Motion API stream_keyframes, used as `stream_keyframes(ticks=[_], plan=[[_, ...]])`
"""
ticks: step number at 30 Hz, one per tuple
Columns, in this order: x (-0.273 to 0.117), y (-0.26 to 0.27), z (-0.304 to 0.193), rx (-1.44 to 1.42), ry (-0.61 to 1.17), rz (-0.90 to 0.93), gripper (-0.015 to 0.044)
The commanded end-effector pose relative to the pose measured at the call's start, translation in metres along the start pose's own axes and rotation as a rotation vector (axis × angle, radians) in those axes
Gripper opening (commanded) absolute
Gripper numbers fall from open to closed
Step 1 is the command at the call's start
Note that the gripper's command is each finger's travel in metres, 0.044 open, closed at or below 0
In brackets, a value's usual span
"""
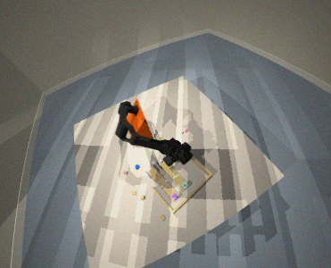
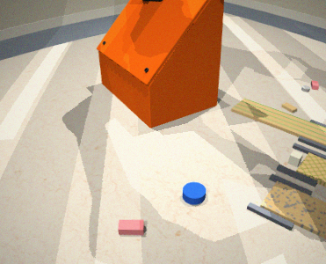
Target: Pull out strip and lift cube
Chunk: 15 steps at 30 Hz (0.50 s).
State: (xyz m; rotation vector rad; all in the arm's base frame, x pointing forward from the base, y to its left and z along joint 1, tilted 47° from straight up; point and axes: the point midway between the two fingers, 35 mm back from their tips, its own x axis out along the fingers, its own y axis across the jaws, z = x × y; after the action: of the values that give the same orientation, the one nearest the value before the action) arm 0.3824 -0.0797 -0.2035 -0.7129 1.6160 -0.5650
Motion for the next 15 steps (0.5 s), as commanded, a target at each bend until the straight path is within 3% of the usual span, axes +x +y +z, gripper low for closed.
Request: stream_keyframes(ticks=[1, 5, 15], plan=[[0.0, 0.0, 0.0, 0.0, 0.0, 0.0, 0.0098], [-0.002, 0.0, -0.002, 0.0, 0.001, 0.0, 0.0], [-0.025, -0.002, -0.031, -0.002, 0.003, 0.0, 0.0]])
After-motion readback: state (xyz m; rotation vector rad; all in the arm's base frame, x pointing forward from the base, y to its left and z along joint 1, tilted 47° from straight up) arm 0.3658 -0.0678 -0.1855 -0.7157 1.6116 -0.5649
